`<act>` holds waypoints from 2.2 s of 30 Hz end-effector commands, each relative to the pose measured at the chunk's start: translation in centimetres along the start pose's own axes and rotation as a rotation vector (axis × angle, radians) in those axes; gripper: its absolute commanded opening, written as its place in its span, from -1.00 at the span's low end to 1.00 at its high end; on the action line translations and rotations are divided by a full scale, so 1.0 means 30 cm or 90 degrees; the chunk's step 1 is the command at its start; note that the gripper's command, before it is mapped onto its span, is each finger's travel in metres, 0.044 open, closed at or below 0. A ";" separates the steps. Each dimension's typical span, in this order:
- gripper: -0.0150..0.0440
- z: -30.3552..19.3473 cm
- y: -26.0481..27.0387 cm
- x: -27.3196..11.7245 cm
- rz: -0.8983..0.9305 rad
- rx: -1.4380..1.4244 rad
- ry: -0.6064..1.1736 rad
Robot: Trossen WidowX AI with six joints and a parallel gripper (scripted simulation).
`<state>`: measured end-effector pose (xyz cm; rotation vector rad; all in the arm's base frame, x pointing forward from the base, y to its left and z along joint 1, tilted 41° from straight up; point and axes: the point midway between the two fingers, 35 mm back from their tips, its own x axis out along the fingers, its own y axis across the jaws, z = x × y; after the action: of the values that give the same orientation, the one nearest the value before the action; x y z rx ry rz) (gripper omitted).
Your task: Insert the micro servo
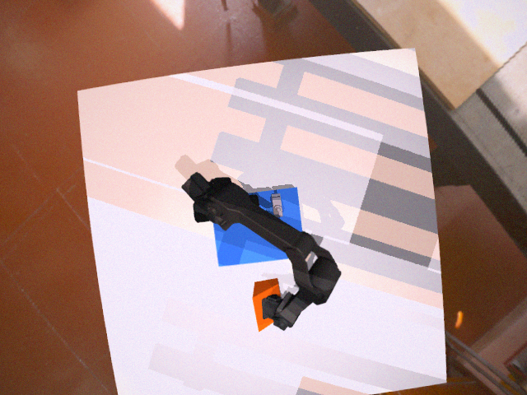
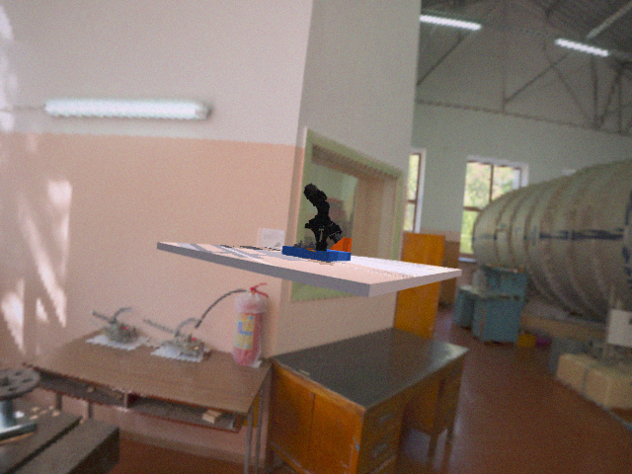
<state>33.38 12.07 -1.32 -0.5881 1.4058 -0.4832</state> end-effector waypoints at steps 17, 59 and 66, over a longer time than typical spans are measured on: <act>-0.49 0.001 -0.001 0.069 -0.002 -0.004 -0.003; 1.00 -0.368 0.005 -0.234 0.000 -0.008 0.002; 1.00 -0.366 0.009 -0.381 0.005 -0.017 -0.006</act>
<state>21.50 16.99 5.04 -0.6111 1.4147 -0.4700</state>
